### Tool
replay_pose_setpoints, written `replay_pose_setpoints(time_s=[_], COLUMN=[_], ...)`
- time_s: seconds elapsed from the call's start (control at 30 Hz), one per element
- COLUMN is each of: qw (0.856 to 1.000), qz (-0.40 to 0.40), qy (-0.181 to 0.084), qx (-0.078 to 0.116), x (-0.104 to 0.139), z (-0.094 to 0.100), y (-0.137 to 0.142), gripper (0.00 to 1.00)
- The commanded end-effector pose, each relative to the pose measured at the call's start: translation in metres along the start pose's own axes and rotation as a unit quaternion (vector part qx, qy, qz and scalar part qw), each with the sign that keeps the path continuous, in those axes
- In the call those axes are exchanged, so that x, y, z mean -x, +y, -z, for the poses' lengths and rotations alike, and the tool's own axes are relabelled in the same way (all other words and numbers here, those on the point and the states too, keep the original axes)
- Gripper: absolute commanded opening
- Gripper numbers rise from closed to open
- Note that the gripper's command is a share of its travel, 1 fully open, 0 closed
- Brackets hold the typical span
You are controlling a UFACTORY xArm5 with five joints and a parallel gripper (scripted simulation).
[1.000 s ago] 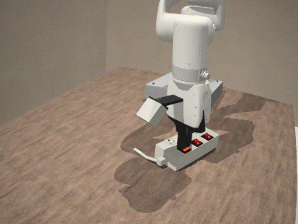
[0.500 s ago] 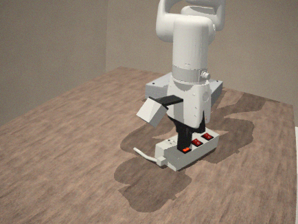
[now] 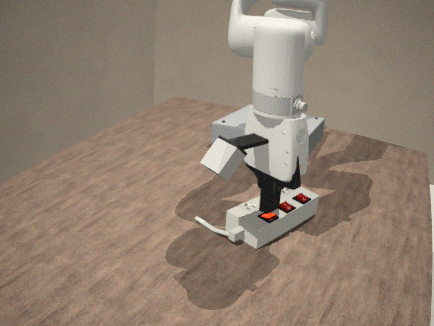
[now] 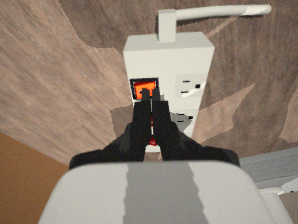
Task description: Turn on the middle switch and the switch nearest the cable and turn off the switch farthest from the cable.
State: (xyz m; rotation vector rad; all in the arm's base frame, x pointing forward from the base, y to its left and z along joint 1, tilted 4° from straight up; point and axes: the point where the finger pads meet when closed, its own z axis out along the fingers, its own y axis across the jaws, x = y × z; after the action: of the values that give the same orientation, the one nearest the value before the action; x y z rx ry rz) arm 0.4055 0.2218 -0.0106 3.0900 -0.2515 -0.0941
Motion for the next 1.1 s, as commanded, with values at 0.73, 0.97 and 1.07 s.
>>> replay_pose_setpoints(time_s=[0.73,0.97,1.07], qw=[1.0,1.0,1.0], qz=[0.0,0.0,0.0], qy=[0.006,0.006,0.006], qx=[-0.004,-0.004,-0.004], x=[-0.004,-0.004,0.013], z=[0.032,0.032,0.036], y=[-0.002,-0.002,-0.001], gripper=[0.0,0.0,0.0])
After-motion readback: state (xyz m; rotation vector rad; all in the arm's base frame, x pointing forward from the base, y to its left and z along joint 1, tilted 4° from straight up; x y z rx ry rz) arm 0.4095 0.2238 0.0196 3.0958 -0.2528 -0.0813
